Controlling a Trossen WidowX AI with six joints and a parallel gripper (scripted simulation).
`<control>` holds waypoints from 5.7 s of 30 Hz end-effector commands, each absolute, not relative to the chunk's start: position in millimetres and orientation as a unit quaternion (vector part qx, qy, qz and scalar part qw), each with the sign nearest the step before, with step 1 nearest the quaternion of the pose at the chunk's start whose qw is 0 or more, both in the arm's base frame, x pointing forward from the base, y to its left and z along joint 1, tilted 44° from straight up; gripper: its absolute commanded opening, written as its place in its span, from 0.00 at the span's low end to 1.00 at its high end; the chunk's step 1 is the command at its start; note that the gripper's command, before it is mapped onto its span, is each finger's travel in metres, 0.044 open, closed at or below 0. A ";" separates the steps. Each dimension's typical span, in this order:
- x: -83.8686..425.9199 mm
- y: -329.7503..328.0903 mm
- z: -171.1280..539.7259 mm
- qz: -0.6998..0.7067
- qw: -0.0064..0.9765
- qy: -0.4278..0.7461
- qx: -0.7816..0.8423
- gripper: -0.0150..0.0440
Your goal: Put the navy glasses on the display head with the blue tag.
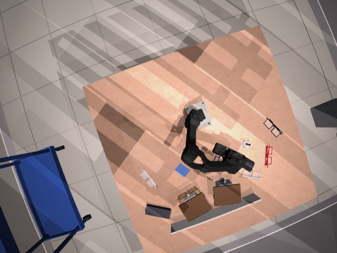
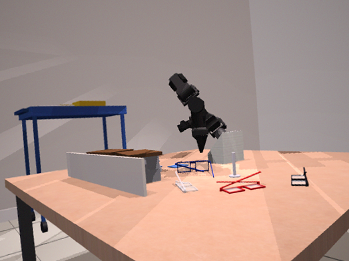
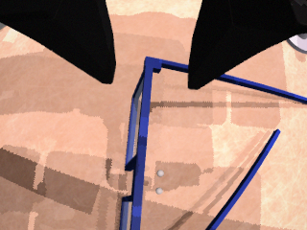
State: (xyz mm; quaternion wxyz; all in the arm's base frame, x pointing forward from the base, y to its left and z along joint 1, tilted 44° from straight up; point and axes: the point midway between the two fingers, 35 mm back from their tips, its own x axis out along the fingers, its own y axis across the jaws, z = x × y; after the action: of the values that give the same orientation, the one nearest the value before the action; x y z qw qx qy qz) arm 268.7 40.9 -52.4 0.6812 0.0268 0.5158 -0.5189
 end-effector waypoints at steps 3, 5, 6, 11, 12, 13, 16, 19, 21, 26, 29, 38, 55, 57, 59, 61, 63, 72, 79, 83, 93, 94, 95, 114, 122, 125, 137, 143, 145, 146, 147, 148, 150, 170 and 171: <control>268.3 40.6 -52.8 -0.518 0.682 0.516 0.019 0.46; 268.3 40.6 -52.8 -0.518 0.682 0.516 0.019 0.46; 268.3 40.5 -53.0 -0.518 0.682 0.516 0.019 0.46; 267.9 36.7 -56.7 -0.518 0.682 0.516 0.019 0.46; 267.8 35.5 -57.8 -0.518 0.682 0.516 0.019 0.46; 267.6 34.3 -58.9 -0.518 0.682 0.516 0.019 0.46; 267.2 30.7 -62.4 -0.518 0.682 0.516 0.019 0.46; 266.7 27.1 -65.7 -0.518 0.682 0.516 0.019 0.46; 266.3 24.7 -68.0 -0.518 0.682 0.516 0.019 0.46; 265.1 18.5 -73.6 -0.518 0.682 0.516 0.019 0.46; 264.3 14.8 -76.9 -0.518 0.682 0.516 0.019 0.46; 261.3 3.7 -86.4 -0.518 0.682 0.516 0.019 0.46; 260.8 -2.9 -94.3 -0.519 0.682 0.515 0.018 0.46; 261.6 -2.4 -94.9 -0.519 0.682 0.515 0.018 0.46; 260.4 -2.4 -93.7 -0.519 0.682 0.516 0.022 0.45; 260.4 -2.4 -93.7 -0.519 0.682 0.516 0.022 0.42; 260.4 -2.4 -93.7 -0.519 0.682 0.516 0.022 0.40; 260.4 -2.4 -93.7 -0.519 0.682 0.516 0.022 0.30; 260.4 -2.4 -93.7 -0.519 0.682 0.516 0.022 0.25; 262.1 2.6 -89.4 -0.518 0.682 0.516 0.022 0.25; 268.8 49.3 -43.9 -0.517 0.682 0.517 0.021 0.25; 269.2 53.8 -39.3 -0.517 0.682 0.517 0.021 0.25; 269.6 58.3 -34.7 -0.517 0.682 0.517 0.021 0.25; 273.8 113.5 -55.0 -0.513 0.683 0.519 0.023 0.25; 268.4 149.5 -85.1 -0.512 0.683 0.520 0.025 0.25; 264.6 162.3 -96.9 -0.512 0.683 0.521 0.025 0.25; 241.7 205.6 -144.2 -0.514 0.682 0.519 0.024 0.25; 241.3 202.5 -149.3 -0.514 0.682 0.519 0.024 0.25; 241.2 197.4 -155.4 -0.514 0.682 0.519 0.024 0.25; 241.1 194.2 -159.0 -0.514 0.682 0.519 0.024 0.25; 240.9 190.6 -162.9 -0.514 0.682 0.519 0.024 0.25; 240.6 186.8 -167.0 -0.514 0.682 0.519 0.024 0.25; 239.7 178.9 -175.3 -0.514 0.683 0.519 0.024 0.25; 227.5 165.0 -188.0 -0.514 0.682 0.519 0.024 0.25; 227.1 165.0 -188.0 -0.514 0.682 0.519 0.024 0.25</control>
State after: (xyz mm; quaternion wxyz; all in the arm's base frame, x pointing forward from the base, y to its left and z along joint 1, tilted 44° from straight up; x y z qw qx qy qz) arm 227.6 162.4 -189.9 0.6815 0.0186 0.5188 -0.5158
